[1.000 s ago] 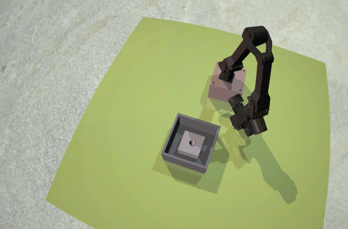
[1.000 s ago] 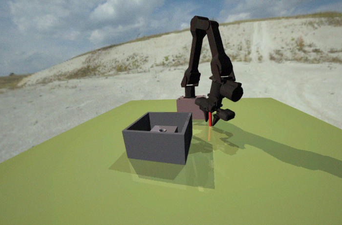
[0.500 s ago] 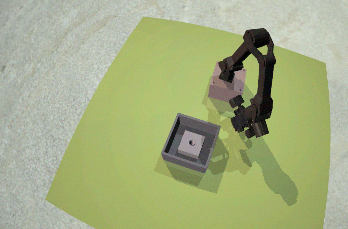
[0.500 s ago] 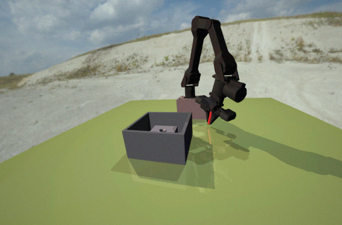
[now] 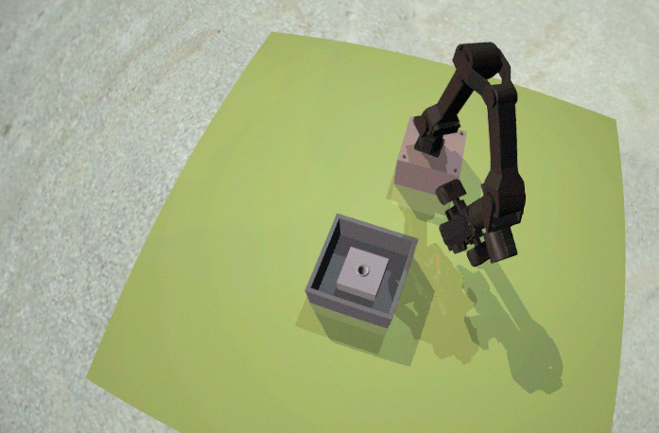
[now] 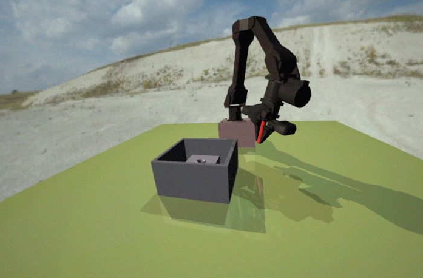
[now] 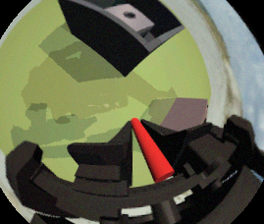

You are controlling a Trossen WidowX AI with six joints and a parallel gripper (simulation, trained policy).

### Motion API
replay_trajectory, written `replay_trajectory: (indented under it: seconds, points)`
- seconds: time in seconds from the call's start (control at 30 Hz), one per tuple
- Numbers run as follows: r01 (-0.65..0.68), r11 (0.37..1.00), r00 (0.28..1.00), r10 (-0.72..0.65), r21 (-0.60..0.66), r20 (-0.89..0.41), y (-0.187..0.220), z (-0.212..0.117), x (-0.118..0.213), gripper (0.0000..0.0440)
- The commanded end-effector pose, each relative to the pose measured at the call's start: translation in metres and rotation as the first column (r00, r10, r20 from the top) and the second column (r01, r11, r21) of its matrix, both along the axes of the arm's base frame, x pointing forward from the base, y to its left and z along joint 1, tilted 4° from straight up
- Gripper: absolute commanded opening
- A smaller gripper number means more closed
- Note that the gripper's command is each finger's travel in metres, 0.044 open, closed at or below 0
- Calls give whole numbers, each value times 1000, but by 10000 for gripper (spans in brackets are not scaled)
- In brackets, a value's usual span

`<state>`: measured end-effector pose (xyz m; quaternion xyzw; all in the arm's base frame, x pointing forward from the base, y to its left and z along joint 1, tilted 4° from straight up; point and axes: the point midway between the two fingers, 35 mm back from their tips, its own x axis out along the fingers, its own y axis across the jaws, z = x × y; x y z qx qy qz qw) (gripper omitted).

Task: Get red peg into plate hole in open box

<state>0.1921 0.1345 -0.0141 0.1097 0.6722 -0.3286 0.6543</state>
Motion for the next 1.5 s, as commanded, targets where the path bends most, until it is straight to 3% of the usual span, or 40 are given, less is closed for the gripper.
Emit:
replay_trajectory:
  seconds: [0.0,0.37,0.73,1.1,1.47]
  points:
    - [8,1000,1000,-8,-10,28,-3,18,13,0]
    - [99,995,990,-96,-28,100,-17,53,50,0]
    - [213,977,965,-206,-28,165,-53,67,90,0]
    - [278,961,943,-271,-11,194,-102,64,127,0]
    - [261,964,948,-265,46,179,-144,43,156,0]
